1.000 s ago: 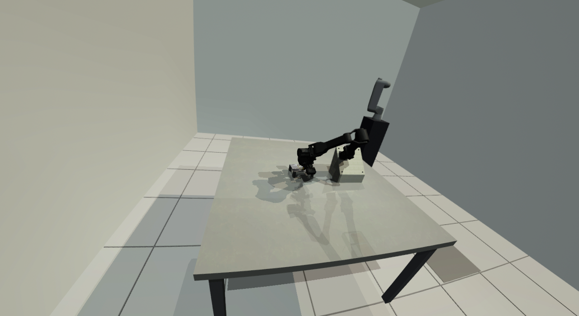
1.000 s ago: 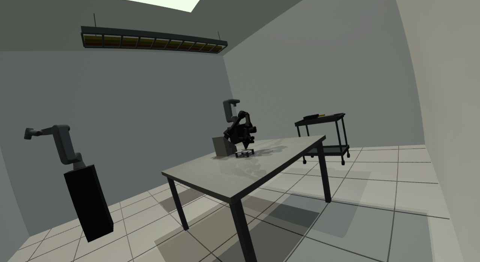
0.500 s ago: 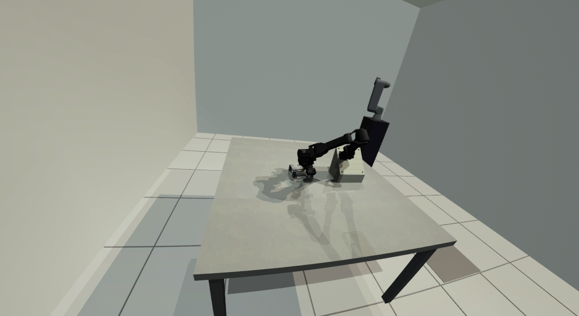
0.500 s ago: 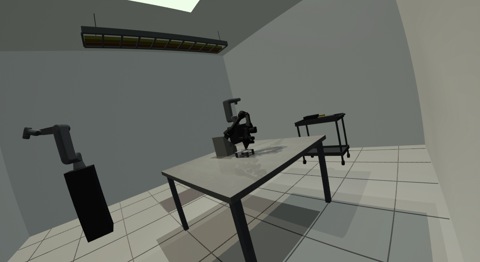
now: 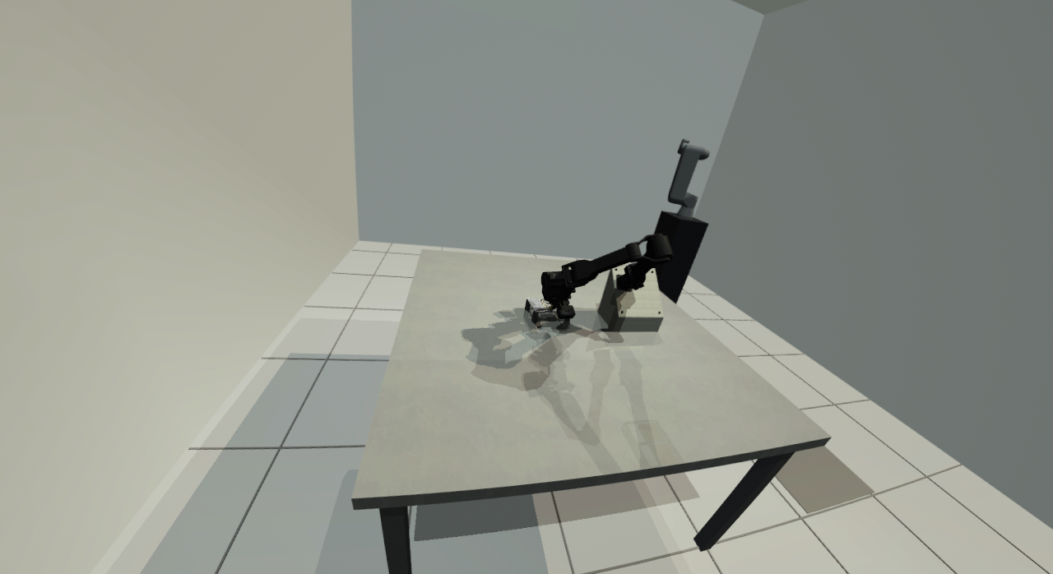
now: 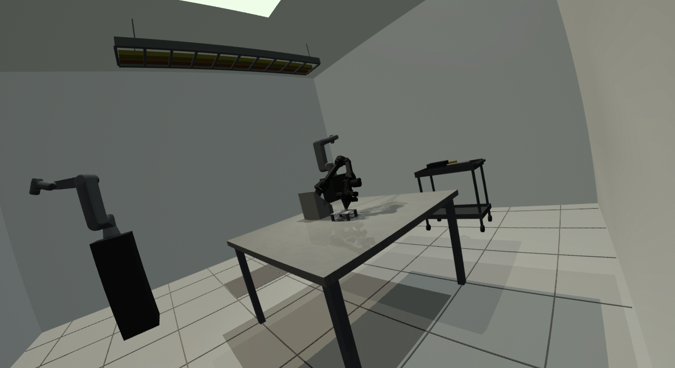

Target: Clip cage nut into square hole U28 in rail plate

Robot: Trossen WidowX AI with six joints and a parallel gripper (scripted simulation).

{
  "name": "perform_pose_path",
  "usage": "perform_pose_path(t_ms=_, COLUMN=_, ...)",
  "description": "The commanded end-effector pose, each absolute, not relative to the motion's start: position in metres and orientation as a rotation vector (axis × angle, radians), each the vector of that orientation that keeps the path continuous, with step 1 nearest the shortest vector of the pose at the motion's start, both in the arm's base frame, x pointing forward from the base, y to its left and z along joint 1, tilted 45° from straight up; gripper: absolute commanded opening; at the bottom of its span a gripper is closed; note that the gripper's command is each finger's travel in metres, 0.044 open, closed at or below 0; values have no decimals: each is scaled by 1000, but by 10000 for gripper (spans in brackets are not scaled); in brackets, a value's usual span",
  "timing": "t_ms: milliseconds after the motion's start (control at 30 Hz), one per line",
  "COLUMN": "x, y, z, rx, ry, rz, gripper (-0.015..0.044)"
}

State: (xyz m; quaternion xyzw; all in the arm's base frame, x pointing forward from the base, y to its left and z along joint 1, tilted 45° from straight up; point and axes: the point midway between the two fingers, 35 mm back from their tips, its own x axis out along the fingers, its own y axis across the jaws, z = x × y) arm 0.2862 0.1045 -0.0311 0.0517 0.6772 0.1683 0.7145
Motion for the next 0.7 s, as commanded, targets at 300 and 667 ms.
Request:
perform_pose_path(t_ms=300, x=285, y=105, z=-32, rx=124, ry=1503, rz=376, gripper=25)
perform_pose_path(t_ms=667, x=285, y=105, z=-32, rx=127, ry=1503, rz=379, gripper=25)
